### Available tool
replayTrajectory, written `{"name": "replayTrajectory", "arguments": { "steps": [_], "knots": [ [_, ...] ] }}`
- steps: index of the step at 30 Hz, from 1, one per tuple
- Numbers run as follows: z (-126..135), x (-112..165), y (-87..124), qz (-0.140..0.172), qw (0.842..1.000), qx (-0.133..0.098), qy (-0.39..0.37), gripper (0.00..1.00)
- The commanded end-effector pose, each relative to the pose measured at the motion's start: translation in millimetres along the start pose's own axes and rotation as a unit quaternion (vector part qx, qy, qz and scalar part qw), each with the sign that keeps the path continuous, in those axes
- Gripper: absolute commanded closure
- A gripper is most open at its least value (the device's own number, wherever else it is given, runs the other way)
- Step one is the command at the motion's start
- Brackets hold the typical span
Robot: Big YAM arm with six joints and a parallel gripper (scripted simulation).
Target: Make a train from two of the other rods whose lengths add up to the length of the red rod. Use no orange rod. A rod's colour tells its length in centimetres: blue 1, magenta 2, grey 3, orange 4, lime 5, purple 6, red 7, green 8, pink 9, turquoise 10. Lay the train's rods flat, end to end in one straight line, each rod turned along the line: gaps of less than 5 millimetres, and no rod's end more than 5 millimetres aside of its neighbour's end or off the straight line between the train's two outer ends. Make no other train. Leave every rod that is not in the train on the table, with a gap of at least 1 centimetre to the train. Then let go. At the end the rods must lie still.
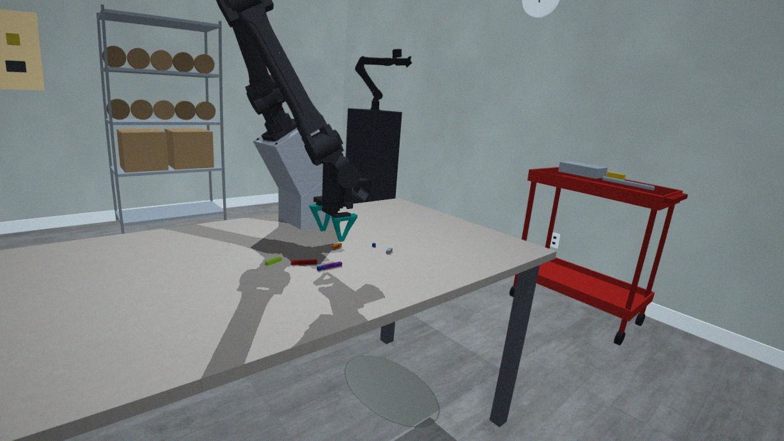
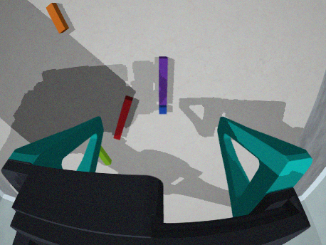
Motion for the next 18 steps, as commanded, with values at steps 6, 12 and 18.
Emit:
{"name": "replayTrajectory", "arguments": {
  "steps": [6,12,18],
  "knots": [
    [-6.2,1.9,14.6,0.003,1.0,0.01,-0.003,0.0],
    [-5.4,-1.3,25.6,0.003,1.0,0.01,0.001,0.0],
    [-4.8,-1.4,56.6,0.003,1.0,0.01,0.0,0.0]
  ]
}}
Point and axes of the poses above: the point where the finger pads meet when closed, its own y axis back along the fingers, its own z axis across the jaws, x = y × z, the point moved 6 cm from there along y, back along the fingers, and after that the axes turned 14 degrees about y, right-handed, at the moved point
